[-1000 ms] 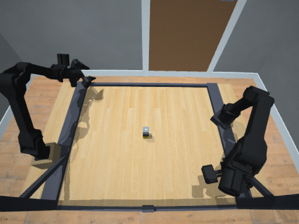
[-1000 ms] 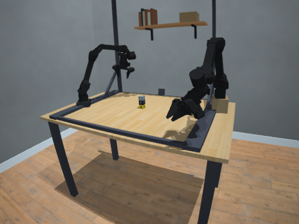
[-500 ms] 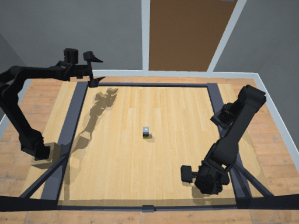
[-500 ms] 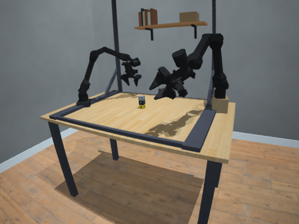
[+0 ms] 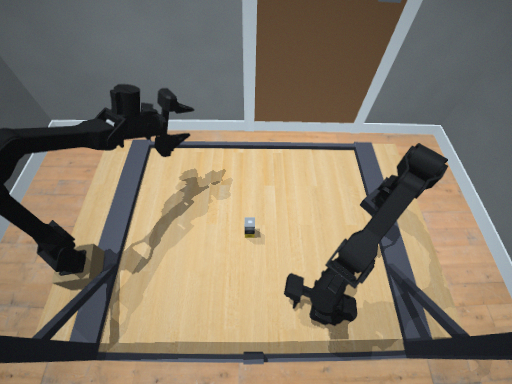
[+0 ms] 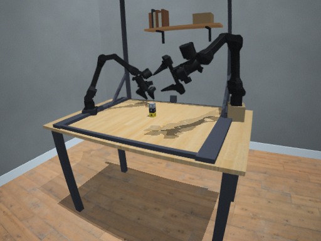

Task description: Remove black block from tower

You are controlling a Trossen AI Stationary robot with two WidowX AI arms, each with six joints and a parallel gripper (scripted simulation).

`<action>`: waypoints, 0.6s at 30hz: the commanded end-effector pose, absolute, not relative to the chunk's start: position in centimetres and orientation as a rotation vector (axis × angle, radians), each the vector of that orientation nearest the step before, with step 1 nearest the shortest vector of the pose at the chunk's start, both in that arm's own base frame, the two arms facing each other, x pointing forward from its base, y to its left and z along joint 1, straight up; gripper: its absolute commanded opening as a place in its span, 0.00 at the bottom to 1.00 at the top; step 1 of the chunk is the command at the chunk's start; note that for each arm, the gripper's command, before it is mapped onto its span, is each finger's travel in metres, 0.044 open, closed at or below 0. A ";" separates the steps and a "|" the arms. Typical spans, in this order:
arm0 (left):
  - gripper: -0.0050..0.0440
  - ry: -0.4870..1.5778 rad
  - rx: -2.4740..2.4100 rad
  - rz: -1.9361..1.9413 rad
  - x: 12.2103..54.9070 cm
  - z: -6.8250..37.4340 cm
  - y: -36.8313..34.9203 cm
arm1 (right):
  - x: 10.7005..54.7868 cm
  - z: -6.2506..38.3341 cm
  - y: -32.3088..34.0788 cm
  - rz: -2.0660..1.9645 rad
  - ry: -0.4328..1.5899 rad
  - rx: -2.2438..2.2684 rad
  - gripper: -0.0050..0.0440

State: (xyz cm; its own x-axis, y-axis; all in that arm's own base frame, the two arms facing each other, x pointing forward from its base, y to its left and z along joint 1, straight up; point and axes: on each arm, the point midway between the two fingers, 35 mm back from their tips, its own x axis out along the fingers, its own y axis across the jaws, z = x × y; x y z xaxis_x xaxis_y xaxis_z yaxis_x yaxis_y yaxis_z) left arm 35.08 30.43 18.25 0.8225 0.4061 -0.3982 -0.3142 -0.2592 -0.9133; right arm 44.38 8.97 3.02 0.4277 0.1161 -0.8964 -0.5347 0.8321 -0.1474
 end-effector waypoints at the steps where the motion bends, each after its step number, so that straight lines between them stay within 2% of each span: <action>1: 0.92 -0.055 -1.593 0.655 35.3 19.8 28.7 | 46.2 3.5 8.2 0.359 0.943 -0.430 0.92; 2: 0.92 -0.029 -1.509 0.624 35.7 20.6 27.2 | 45.6 2.3 7.1 0.325 0.969 -0.414 0.92; 12: 0.92 0.049 -1.173 0.488 36.9 23.7 21.1 | 46.4 0.6 2.8 0.140 0.828 -0.334 0.92; 17: 0.92 0.063 -1.074 0.446 37.0 24.5 19.2 | 46.2 0.2 1.4 0.084 0.788 -0.306 0.92; 18: 0.92 0.067 -1.041 0.432 37.0 24.8 18.6 | 46.9 0.8 1.0 0.059 0.727 -0.296 0.92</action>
